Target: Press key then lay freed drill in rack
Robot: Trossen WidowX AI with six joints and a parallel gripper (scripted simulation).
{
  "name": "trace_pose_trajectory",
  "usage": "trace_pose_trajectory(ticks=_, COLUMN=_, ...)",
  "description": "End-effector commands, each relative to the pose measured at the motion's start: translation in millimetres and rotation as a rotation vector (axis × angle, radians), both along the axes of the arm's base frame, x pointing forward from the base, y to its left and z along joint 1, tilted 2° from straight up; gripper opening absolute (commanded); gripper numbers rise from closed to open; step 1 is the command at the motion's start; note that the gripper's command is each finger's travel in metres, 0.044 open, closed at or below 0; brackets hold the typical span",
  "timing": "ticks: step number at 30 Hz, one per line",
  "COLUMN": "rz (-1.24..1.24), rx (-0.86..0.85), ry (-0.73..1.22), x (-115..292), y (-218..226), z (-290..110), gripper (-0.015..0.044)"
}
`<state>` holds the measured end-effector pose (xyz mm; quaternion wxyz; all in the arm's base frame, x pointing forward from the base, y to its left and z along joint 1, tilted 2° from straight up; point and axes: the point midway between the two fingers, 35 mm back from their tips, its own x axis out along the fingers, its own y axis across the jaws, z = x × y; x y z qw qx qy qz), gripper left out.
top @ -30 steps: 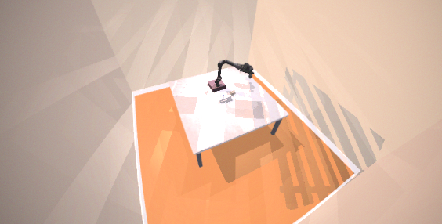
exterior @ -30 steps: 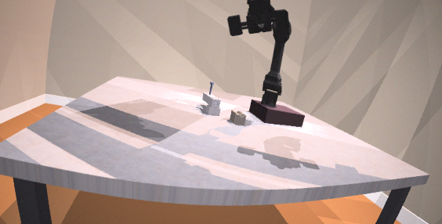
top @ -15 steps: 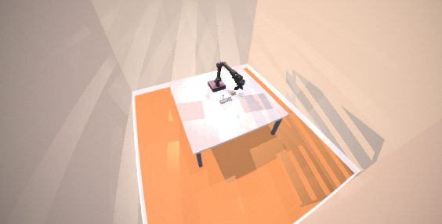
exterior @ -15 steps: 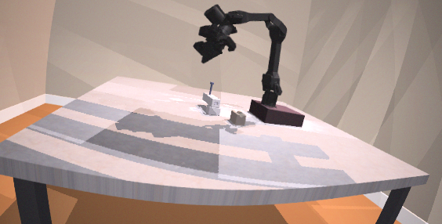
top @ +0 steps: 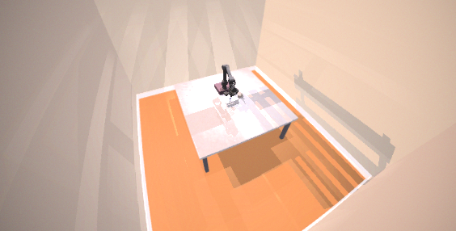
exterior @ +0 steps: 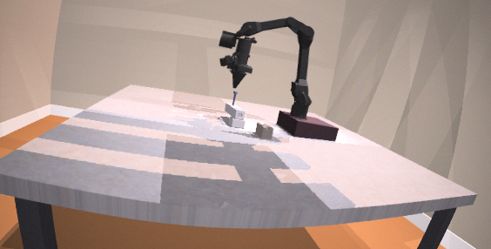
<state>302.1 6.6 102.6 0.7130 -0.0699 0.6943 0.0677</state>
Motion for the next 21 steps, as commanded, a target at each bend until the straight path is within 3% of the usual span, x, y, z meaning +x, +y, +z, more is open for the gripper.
trace_pose_trajectory(ticks=1, rz=-0.001, rx=-0.018, ry=0.038, x=-7.9, y=-8.0, z=-2.1, gripper=0.0)
trace_pose_trajectory(ticks=21, rz=-0.001, rx=-0.018, ry=0.038, x=-8.5, y=-7.7, z=-18.0, gripper=0.0)
